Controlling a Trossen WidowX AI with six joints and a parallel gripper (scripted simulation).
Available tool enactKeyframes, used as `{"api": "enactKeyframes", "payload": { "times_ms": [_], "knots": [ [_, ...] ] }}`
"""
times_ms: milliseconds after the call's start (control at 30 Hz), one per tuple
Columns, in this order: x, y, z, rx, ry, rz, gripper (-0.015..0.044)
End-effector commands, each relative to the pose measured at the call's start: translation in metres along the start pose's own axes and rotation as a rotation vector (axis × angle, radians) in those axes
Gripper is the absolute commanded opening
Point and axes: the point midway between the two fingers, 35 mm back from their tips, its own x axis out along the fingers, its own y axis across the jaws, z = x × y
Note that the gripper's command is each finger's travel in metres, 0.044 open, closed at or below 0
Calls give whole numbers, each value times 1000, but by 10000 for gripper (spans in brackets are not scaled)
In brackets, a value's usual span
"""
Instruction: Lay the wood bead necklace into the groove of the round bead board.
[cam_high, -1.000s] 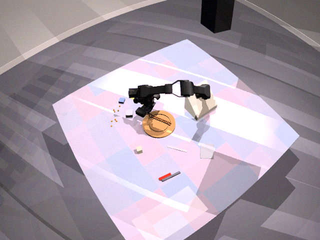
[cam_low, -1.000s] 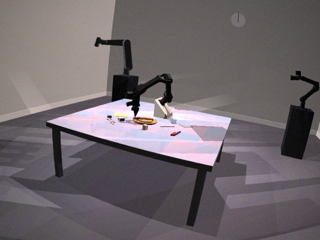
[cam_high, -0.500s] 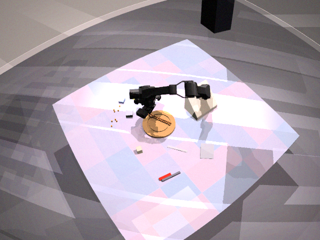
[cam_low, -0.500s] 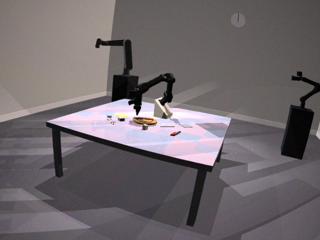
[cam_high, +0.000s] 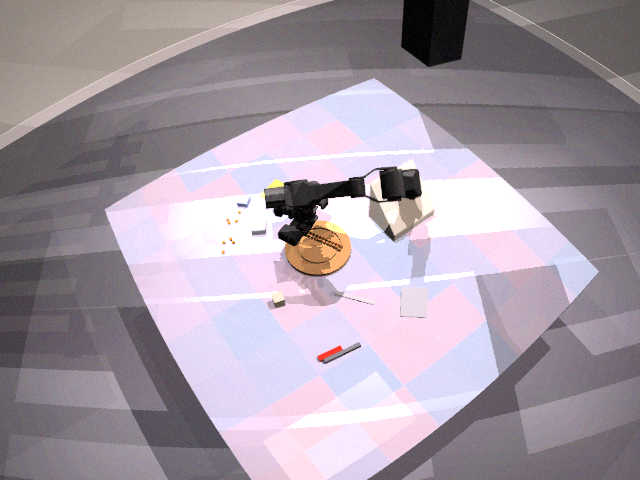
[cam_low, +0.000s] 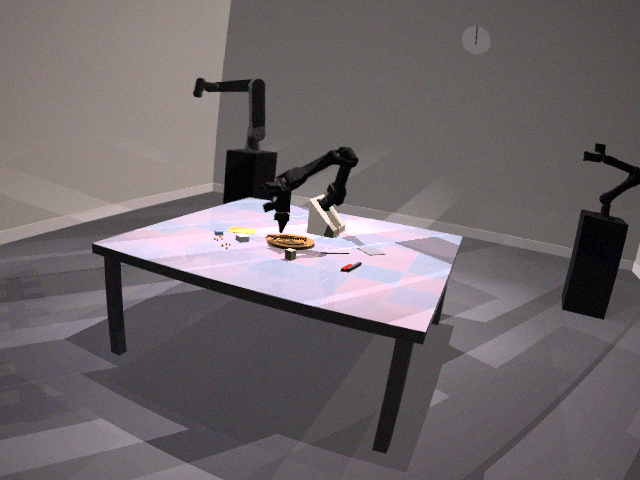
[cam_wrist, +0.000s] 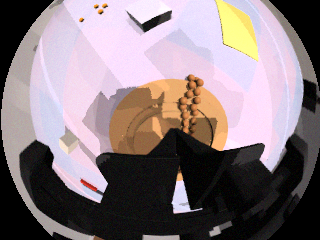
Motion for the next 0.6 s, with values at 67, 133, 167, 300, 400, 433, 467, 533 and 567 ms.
{"api": "enactKeyframes", "payload": {
  "times_ms": [67,133,167,300,400,433,467,533,567],
  "knots": [
    [10,-1,-3,5,7,-2,0],
    [13,-1,-3,5,8,-2,0],
    [15,-1,-3,5,8,-2,0],
    [21,-1,-4,5,8,-2,0],
    [22,-1,-4,5,8,-2,0],
    [22,-1,-4,5,8,-2,0],
    [22,-1,-4,5,8,-2,0],
    [22,-1,-4,5,8,-2,0],
    [20,1,-2,-3,0,0,26]
  ]
}}
